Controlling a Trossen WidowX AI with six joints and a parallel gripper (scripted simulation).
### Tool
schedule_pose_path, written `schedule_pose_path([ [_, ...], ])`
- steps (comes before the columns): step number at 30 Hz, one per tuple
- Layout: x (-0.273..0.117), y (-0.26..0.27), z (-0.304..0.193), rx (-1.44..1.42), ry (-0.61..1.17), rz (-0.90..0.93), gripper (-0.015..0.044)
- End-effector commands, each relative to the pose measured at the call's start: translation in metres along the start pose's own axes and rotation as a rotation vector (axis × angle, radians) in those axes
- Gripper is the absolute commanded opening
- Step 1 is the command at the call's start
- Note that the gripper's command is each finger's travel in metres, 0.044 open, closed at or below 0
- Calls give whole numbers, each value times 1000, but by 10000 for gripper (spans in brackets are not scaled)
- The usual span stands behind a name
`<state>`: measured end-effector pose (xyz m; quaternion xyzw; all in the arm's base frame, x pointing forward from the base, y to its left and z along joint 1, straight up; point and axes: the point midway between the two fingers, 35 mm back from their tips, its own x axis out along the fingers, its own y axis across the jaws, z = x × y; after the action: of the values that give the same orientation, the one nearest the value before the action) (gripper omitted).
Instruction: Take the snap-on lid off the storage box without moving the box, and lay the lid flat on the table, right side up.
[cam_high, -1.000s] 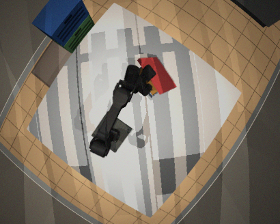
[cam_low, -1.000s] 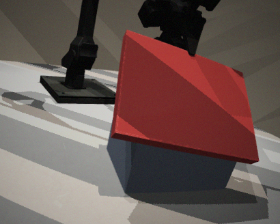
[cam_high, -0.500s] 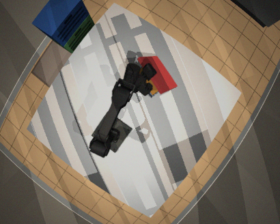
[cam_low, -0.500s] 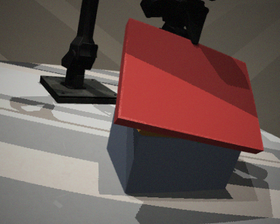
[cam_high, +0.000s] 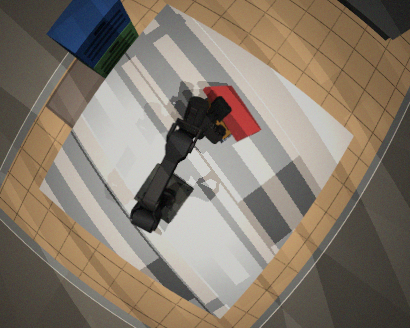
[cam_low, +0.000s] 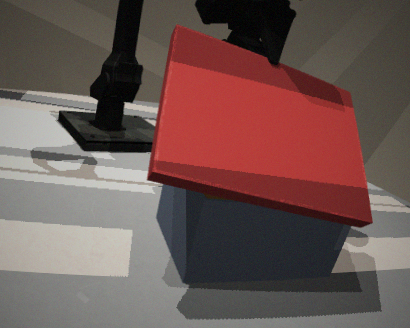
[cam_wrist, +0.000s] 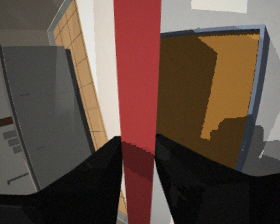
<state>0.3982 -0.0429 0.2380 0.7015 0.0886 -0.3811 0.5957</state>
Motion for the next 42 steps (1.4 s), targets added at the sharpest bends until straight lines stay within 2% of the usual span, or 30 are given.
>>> schedule_pose_path([
  [1, -5, 5, 6, 4, 7, 22, 0],
  [42, -12, -2, 88, -1, 3, 22, 0],
])
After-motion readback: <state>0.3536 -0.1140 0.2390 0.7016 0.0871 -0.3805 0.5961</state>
